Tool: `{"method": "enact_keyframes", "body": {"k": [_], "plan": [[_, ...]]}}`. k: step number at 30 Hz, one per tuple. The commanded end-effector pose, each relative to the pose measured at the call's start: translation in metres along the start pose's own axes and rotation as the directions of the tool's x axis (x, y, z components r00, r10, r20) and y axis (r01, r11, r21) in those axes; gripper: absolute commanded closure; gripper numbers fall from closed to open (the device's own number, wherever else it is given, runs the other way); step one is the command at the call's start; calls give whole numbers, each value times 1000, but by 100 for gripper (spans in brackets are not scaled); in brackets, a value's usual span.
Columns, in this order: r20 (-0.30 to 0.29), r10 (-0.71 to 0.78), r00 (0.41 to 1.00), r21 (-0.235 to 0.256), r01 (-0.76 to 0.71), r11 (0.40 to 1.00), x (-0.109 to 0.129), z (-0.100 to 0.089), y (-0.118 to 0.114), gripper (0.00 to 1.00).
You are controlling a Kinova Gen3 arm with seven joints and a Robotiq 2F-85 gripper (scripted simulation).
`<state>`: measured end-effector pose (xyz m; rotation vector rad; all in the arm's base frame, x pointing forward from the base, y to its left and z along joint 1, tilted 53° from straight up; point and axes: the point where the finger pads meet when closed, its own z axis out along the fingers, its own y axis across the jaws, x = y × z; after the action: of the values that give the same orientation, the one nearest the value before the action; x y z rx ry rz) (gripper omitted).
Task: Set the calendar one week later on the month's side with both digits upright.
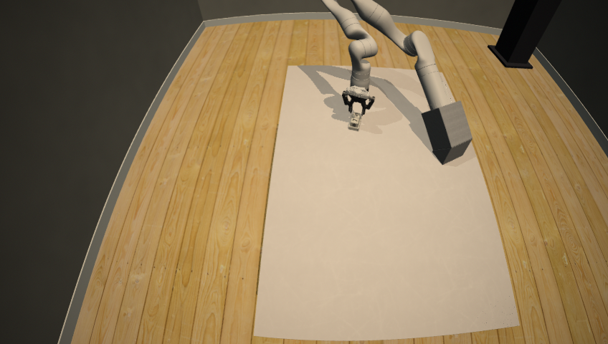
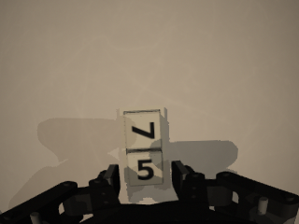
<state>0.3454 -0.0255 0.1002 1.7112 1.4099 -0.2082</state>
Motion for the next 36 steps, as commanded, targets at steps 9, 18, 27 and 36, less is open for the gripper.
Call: {"method": "enact_keyframes", "body": {"k": [9,18,27,36], "plan": [[-1,0,1000,-1,0,1000,0,0,0,52],[-1,0,1000,-1,0,1000,0,0,0,52],[-1,0,1000,-1,0,1000,0,1,0,52],[-1,0,1000,-1,0,1000,0,15,0,52]]}}
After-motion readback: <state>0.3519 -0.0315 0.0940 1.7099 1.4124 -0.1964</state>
